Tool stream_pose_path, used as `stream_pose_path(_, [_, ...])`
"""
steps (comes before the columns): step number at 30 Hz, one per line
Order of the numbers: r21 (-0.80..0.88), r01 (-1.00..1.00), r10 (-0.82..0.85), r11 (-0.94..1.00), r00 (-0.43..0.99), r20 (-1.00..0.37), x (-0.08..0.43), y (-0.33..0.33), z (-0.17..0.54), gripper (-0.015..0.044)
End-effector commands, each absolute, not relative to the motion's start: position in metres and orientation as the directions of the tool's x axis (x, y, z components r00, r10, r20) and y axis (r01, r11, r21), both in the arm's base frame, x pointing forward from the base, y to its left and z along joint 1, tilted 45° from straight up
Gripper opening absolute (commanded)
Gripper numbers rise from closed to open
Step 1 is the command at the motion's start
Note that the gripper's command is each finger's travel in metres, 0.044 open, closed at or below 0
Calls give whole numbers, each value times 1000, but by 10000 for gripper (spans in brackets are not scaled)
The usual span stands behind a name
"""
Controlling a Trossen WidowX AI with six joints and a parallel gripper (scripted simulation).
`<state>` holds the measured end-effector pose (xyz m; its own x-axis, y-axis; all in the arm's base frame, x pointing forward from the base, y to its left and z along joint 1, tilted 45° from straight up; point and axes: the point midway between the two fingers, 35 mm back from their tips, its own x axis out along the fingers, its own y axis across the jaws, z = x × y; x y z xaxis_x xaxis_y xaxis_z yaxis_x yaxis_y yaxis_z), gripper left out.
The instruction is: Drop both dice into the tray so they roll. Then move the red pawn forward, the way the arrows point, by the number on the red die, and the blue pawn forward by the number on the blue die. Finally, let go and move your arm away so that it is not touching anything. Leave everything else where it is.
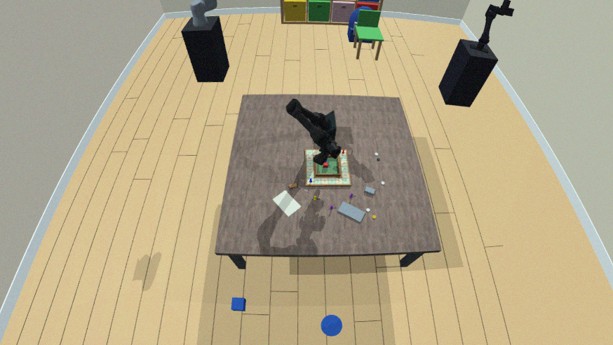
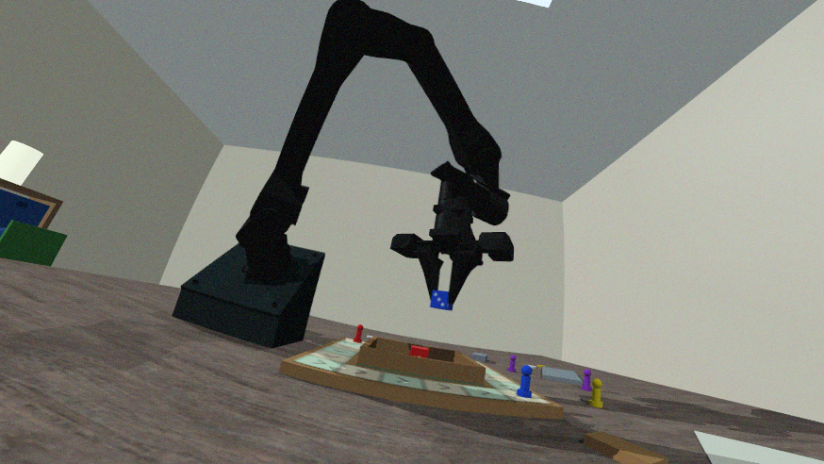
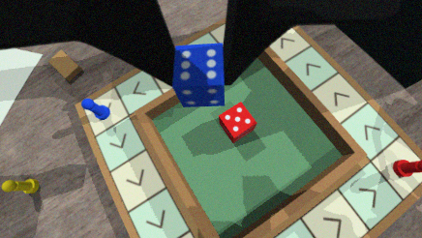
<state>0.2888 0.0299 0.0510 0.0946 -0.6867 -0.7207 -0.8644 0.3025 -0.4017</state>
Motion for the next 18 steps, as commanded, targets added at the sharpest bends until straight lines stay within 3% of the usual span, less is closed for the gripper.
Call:
stream_pose_path(1, [-312,-927,-687,207,89,-721,277,39,34,0])
stream_pose_path(13, [-48,-996,-695,-74,86,-714,237,56,-6,0])
stream_pose_path(18, [-33,-995,-696,-89,86,-713,235,57,-7,0])
